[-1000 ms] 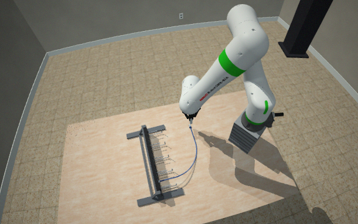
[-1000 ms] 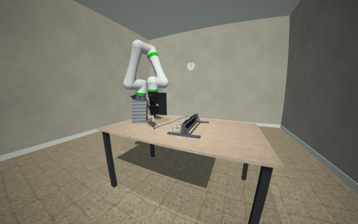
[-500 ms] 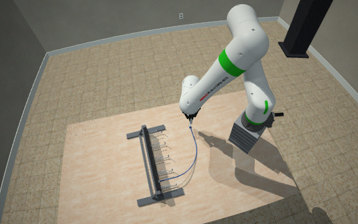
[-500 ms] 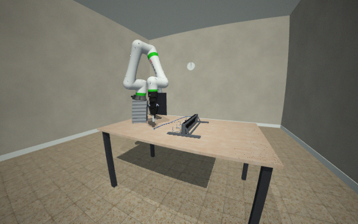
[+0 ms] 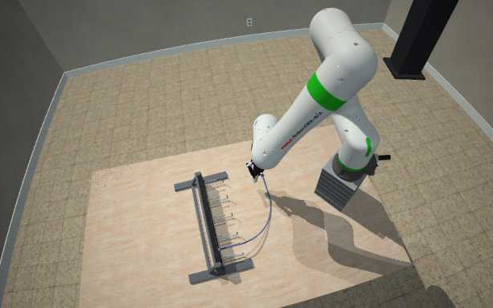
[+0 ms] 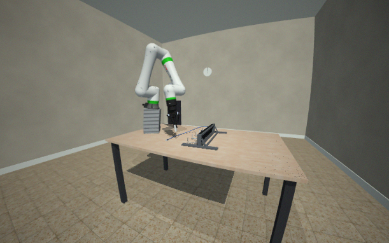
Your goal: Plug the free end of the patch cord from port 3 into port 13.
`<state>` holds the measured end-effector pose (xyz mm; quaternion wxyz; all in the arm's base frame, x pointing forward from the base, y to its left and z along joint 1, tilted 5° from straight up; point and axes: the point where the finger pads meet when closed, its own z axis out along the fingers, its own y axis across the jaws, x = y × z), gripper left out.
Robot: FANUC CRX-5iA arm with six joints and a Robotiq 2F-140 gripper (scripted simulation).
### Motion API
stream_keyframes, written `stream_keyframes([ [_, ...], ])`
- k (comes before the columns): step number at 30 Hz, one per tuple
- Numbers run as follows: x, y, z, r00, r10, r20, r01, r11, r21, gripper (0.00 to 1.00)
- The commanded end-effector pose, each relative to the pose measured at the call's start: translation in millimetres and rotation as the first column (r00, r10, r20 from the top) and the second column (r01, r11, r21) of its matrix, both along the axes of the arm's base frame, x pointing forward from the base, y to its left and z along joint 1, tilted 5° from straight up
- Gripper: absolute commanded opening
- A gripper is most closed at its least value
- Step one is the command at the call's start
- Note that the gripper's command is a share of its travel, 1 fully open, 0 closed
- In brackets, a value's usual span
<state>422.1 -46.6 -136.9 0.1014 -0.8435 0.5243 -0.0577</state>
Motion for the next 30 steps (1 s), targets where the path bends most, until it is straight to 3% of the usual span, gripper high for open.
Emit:
stream_keyframes([
  [1,19.5,37.1,1.9,0.988,0.118,0.095,-0.119,0.993,0.003,0.00],
  [7,31.3,64.9,6.3,0.965,0.205,0.165,-0.205,0.979,-0.014,0.00],
  [8,38.7,85.1,10.3,0.940,0.267,0.215,-0.265,0.964,-0.035,0.00],
  [15,51.8,130.9,21.8,0.857,0.403,0.322,-0.391,0.914,-0.105,0.00],
  [22,58.7,175.3,37.1,0.739,0.533,0.411,-0.492,0.845,-0.211,0.00],
  [24,58.7,175.3,37.1,0.739,0.533,0.411,-0.492,0.845,-0.211,0.00],
  [25,59.5,192.5,44.3,0.683,0.584,0.439,-0.523,0.811,-0.263,0.00],
  [30,58.2,217.5,56.5,0.588,0.659,0.469,-0.558,0.750,-0.354,0.00],
])
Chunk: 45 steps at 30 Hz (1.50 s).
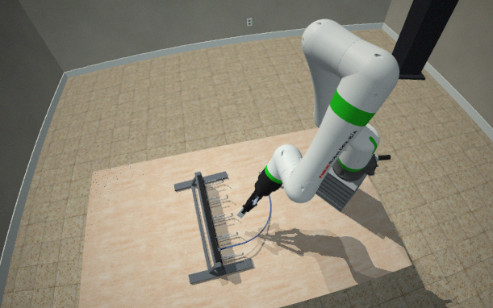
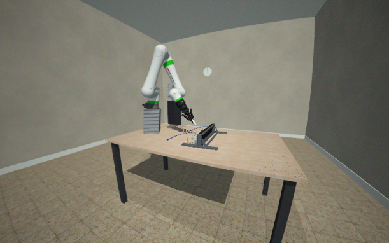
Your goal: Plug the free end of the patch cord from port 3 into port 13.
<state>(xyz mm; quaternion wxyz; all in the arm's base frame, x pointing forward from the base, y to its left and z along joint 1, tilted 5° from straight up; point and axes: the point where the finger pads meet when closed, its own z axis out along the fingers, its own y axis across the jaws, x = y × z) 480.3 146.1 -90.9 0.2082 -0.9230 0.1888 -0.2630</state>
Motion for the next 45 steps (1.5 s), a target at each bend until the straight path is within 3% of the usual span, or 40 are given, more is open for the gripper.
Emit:
stream_keyframes([
  [1,-0.7,29.7,13.2,0.989,0.080,0.123,-0.070,0.994,-0.084,0.00],
  [11,-9.8,60.2,33.4,0.946,0.205,0.251,-0.158,0.967,-0.198,0.00],
  [12,-14.3,68.2,40.3,0.926,0.246,0.287,-0.178,0.954,-0.242,0.00],
  [26,-42.7,90.6,71.5,0.815,0.421,0.398,-0.216,0.858,-0.466,0.00],
  [36,-46.9,92.0,75.4,0.798,0.445,0.406,-0.214,0.840,-0.499,0.00],
  [45,-27.9,97.6,63.5,0.799,0.444,0.406,-0.213,0.840,-0.500,0.00],
])
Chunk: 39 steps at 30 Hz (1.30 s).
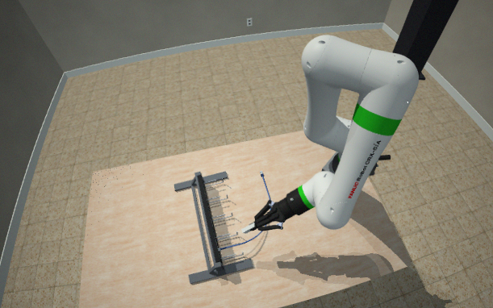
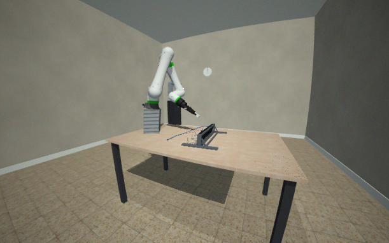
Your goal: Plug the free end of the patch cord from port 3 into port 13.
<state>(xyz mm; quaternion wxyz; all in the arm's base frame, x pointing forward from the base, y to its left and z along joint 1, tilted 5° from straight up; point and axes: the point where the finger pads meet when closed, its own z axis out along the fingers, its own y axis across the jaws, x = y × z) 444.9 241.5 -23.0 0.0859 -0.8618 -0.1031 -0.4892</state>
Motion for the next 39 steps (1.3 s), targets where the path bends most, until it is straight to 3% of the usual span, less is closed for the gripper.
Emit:
stream_keyframes([
  [1,12.6,3.7,-7.6,1.000,-0.001,0.001,0.001,1.000,0.000,0.00],
  [15,92.7,27.4,-58.1,1.000,-0.001,0.001,0.001,1.000,0.000,0.00],
  [22,103.9,30.8,-65.2,1.000,-0.001,0.001,0.001,1.000,0.000,0.00],
  [39,104.2,30.8,-65.4,1.000,-0.001,0.001,0.001,1.000,0.000,0.00],
])
